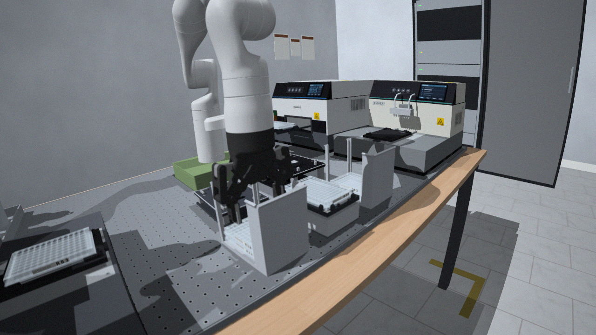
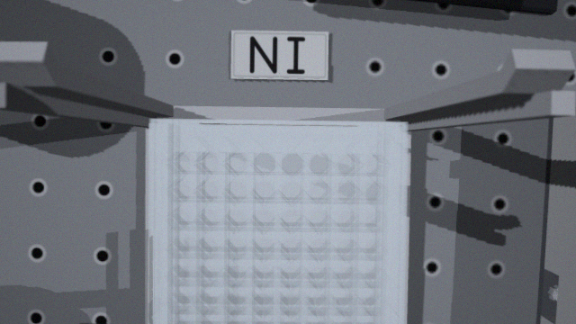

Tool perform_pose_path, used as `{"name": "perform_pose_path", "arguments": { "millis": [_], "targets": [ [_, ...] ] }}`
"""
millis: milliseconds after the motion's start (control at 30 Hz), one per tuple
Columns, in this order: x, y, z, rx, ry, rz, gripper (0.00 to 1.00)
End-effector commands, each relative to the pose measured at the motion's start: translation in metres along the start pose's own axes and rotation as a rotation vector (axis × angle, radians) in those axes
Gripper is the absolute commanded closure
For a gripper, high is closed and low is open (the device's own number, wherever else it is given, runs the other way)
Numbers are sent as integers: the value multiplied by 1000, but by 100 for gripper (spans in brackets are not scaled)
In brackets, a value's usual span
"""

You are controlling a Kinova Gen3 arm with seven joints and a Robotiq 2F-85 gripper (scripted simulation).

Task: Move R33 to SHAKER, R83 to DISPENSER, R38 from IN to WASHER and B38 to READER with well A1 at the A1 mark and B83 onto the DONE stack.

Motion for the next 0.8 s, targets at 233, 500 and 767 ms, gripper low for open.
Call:
{"name": "perform_pose_path", "arguments": {
  "millis": [233,500,767],
  "targets": [
    [1,2,13,0,2,6,0],
    [1,1,13,-1,3,7,0],
    [1,0,12,-1,3,1,0]
  ]
}}
Point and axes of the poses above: the point where the finger pads meet when closed, its own z axis out along the fingers, its own y axis across the jaws, x = y × z, the point moved 4 cm from there along -z, back along the fingers, and after that the axes turned 5 degrees about z, right-handed, at the moved point
